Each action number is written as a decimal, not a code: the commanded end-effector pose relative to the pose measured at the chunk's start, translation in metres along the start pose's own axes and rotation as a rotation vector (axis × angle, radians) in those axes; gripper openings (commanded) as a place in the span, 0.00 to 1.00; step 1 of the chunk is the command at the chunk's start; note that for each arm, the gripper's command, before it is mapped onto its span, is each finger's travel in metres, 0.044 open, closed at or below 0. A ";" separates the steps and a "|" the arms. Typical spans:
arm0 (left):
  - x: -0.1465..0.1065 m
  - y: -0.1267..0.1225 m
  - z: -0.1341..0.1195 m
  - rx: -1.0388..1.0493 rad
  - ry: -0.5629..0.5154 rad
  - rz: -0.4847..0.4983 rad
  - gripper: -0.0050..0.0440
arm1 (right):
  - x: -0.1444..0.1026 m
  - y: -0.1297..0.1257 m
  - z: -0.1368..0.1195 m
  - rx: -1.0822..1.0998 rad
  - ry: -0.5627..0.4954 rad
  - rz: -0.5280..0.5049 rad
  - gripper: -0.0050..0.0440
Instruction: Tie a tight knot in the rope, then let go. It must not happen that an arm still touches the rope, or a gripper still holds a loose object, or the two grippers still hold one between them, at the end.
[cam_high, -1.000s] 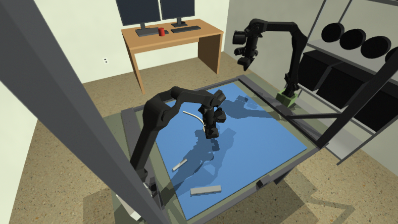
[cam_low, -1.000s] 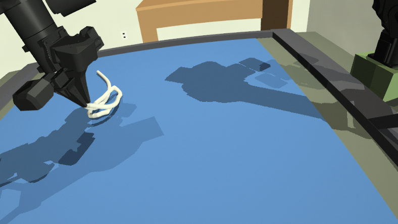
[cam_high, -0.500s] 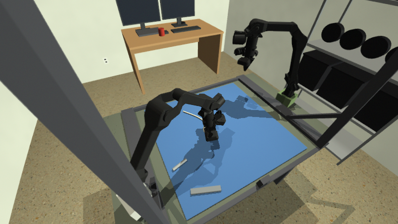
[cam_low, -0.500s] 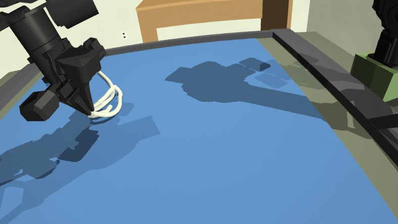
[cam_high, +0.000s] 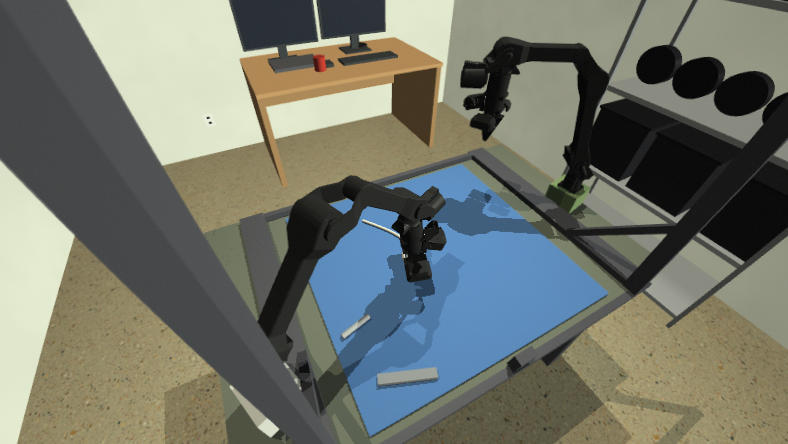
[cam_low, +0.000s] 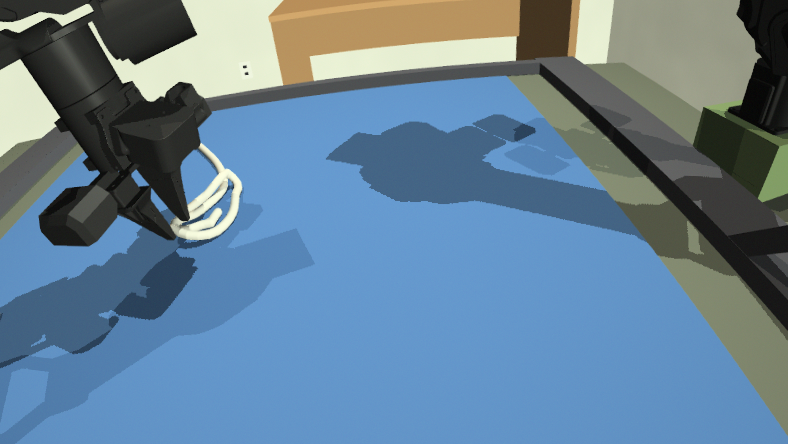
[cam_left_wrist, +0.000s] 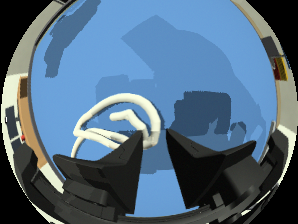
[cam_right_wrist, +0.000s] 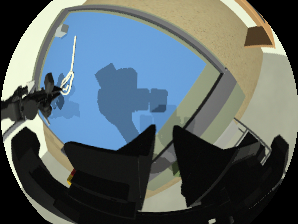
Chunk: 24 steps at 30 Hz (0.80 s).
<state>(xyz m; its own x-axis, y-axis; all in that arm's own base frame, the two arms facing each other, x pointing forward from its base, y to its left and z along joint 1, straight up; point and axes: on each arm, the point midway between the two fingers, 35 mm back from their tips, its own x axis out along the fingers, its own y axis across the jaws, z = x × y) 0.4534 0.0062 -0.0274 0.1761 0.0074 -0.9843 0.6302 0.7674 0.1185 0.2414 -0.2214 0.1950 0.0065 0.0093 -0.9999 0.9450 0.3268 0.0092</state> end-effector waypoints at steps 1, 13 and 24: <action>-0.010 0.004 0.005 -0.002 -0.022 0.012 0.32 | -0.008 -0.001 -0.001 -0.002 -0.022 0.009 0.28; -0.040 0.007 0.009 -0.002 -0.022 0.012 0.28 | -0.008 -0.001 -0.001 -0.002 -0.022 0.009 0.28; -0.077 0.011 0.013 -0.002 -0.022 0.012 0.28 | -0.008 -0.001 -0.001 -0.002 -0.022 0.009 0.28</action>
<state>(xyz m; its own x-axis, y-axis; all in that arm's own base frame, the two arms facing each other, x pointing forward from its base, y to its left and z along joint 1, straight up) 0.4509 0.0062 0.0230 0.1577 0.0072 -0.9875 0.6323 0.7674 0.1066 0.2414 -0.2214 0.1950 0.0065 0.0093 -0.9999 0.9450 0.3268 0.0092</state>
